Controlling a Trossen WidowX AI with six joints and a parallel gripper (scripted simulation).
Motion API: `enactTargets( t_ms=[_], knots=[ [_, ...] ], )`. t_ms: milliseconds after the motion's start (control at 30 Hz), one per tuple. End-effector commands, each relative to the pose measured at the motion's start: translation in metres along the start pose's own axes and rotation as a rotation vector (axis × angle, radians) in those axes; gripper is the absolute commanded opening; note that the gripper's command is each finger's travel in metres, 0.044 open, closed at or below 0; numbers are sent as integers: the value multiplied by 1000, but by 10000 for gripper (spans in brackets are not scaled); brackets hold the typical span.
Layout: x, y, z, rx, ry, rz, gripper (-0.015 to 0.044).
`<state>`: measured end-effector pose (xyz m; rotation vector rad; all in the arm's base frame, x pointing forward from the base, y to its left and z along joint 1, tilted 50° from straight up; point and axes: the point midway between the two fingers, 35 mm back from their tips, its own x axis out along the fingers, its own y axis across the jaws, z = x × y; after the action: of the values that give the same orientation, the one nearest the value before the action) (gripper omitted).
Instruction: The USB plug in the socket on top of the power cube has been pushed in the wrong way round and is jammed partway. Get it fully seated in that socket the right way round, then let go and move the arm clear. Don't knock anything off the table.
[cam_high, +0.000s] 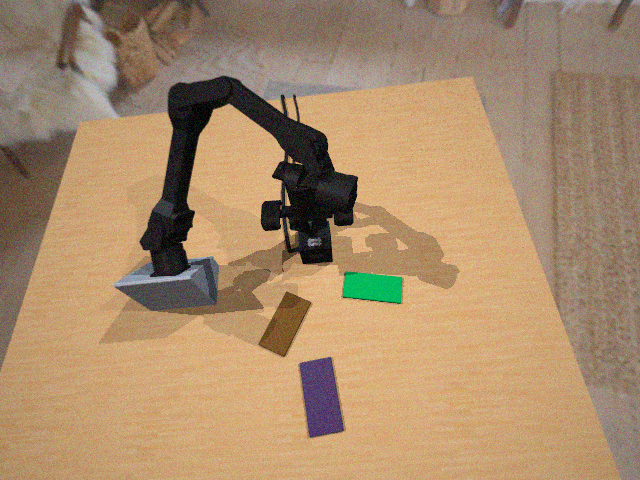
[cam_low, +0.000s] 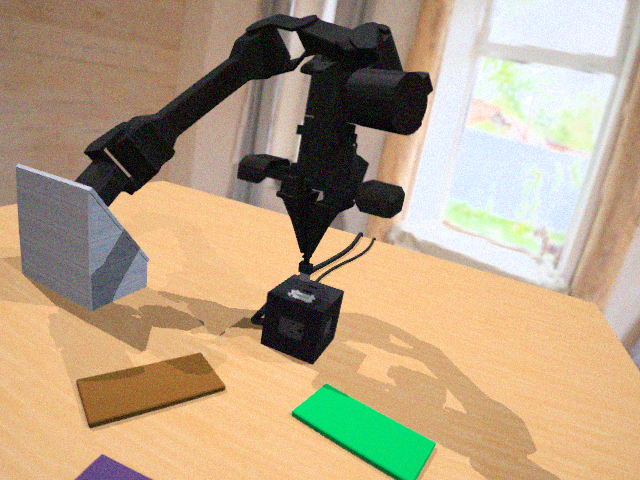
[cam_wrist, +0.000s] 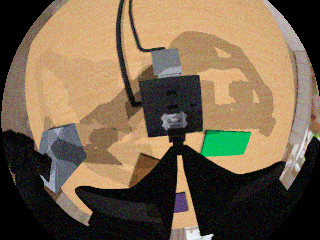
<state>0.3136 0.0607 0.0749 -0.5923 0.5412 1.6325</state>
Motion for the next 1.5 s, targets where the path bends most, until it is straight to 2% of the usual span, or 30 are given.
enactTargets(
  t_ms=[0, 1467],
  knots=[
    [0, 0, 0, 77, 1, 1, 0],
    [1, 0, 0, 1239, 1, 1, 0]
  ],
)
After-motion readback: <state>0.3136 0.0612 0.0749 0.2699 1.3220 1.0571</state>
